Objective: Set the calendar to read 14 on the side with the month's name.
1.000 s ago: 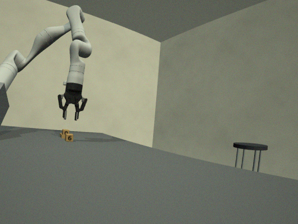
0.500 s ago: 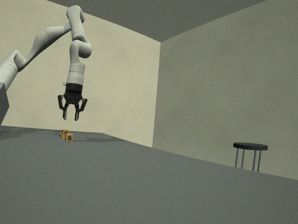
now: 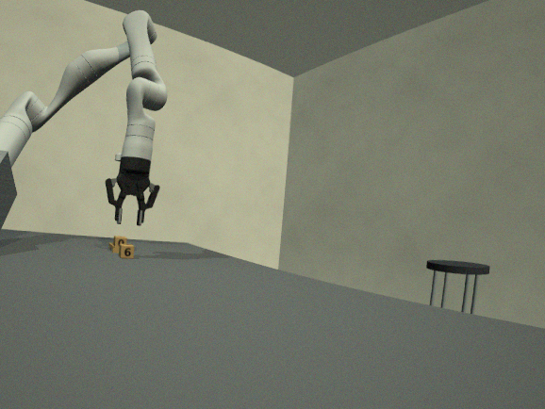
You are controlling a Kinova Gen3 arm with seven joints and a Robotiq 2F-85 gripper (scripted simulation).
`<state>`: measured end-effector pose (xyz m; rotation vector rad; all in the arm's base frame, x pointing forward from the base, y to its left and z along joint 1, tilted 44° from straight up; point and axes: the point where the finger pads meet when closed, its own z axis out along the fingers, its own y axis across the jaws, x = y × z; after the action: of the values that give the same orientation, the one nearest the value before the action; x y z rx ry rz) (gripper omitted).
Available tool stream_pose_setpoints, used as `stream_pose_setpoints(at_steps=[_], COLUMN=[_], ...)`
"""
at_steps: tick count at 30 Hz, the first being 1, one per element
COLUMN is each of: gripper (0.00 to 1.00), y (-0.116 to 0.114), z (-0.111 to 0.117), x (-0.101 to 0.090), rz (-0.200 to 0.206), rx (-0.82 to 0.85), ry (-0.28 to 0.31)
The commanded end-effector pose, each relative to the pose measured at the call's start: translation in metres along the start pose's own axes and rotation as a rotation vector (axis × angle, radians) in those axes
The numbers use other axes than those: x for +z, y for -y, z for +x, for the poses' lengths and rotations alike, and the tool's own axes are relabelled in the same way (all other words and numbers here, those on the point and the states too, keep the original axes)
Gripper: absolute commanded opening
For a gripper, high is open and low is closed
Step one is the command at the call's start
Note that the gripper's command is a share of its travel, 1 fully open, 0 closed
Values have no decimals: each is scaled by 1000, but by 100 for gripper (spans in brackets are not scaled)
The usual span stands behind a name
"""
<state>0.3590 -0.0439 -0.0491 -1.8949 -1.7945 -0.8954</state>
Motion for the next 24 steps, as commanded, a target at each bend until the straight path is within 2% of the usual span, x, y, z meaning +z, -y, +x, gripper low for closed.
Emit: stream_pose_setpoints(at_steps=[1, 24], gripper=[48, 48], y=[1, 1], z=[1, 1], x=[5, 33], rz=[3, 3], rx=[2, 2], ry=[-5, -5])
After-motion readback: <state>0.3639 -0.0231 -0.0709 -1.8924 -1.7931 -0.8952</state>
